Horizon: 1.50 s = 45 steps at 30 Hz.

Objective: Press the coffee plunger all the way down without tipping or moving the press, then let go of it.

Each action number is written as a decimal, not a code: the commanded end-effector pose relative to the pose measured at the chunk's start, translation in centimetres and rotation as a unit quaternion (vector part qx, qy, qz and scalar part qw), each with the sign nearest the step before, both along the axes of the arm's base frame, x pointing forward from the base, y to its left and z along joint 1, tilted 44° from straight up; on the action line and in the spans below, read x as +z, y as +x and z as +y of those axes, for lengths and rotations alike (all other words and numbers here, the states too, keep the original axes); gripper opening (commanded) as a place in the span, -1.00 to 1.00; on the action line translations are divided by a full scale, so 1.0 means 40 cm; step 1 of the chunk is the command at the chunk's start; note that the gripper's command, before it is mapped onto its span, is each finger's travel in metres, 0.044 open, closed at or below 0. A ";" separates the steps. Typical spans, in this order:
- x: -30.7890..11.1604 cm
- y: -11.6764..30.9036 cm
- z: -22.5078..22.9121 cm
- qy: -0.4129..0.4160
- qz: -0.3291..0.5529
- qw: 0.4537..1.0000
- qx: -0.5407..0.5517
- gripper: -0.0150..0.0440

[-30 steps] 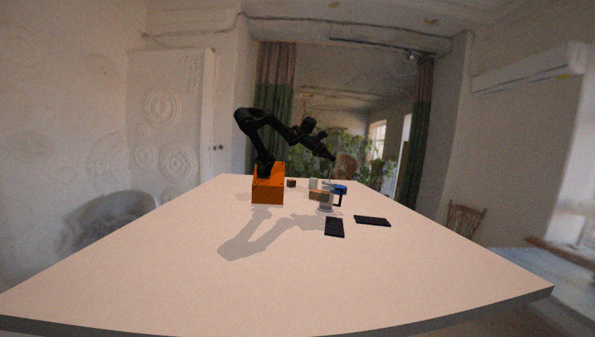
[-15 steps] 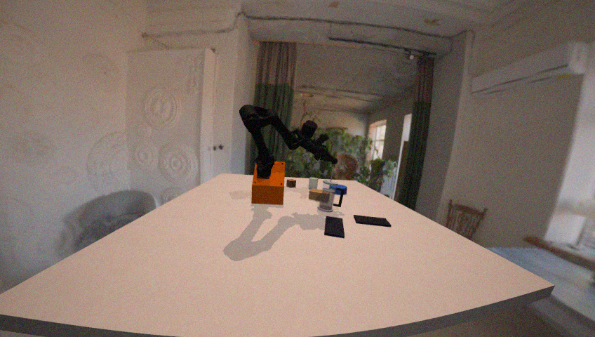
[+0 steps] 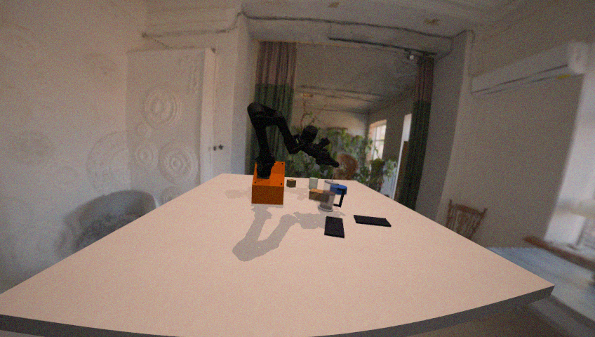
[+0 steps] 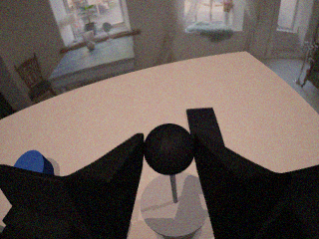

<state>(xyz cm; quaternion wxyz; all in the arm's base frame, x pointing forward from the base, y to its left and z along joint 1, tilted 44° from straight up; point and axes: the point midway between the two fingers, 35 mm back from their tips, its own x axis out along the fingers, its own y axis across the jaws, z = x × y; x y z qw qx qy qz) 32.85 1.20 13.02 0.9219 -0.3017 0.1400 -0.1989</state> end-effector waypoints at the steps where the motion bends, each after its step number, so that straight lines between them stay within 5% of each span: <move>1: -0.069 -0.022 -0.058 -0.020 0.041 0.999 -0.028 -0.06; 45: -0.099 0.044 -0.092 -0.023 0.037 0.999 -0.027 -0.06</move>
